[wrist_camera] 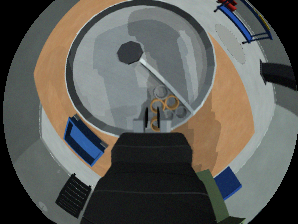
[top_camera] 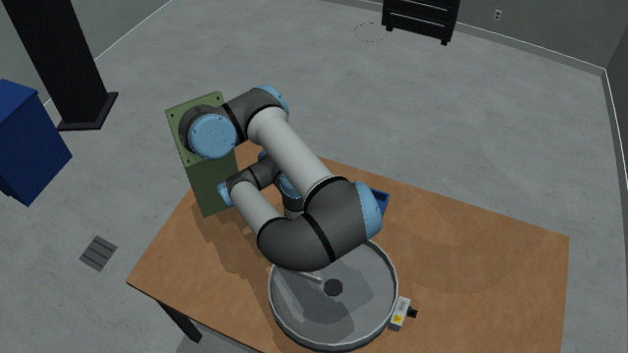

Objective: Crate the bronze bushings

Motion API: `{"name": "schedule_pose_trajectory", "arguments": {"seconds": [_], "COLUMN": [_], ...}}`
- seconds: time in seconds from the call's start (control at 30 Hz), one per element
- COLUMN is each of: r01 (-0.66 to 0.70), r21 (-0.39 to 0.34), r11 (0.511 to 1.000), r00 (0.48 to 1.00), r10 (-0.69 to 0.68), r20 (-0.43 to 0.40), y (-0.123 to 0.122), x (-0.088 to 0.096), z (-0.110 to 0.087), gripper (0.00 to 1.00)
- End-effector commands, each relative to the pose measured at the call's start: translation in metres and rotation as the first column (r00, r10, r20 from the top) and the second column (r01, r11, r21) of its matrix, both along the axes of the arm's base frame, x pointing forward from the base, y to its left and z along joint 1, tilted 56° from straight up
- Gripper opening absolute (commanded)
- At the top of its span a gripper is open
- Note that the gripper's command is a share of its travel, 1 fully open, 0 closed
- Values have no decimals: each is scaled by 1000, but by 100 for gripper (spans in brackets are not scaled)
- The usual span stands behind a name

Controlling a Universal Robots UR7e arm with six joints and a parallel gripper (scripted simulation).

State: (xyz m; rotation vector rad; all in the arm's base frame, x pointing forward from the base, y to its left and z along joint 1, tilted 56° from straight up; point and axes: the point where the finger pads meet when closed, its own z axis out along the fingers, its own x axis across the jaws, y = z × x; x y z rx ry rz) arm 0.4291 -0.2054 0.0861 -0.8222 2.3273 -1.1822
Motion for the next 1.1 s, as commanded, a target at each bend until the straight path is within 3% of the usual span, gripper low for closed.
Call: {"name": "schedule_pose_trajectory", "arguments": {"seconds": [0.0, 1.07], "r01": [0, 0], "r21": [0, 0], "r11": [1000, 1000], "r00": [1000, 1000], "r10": [0, 0], "r20": [1, 1], "y": [0, 0], "x": [0, 0], "z": [0, 0], "gripper": [42, 40]}}
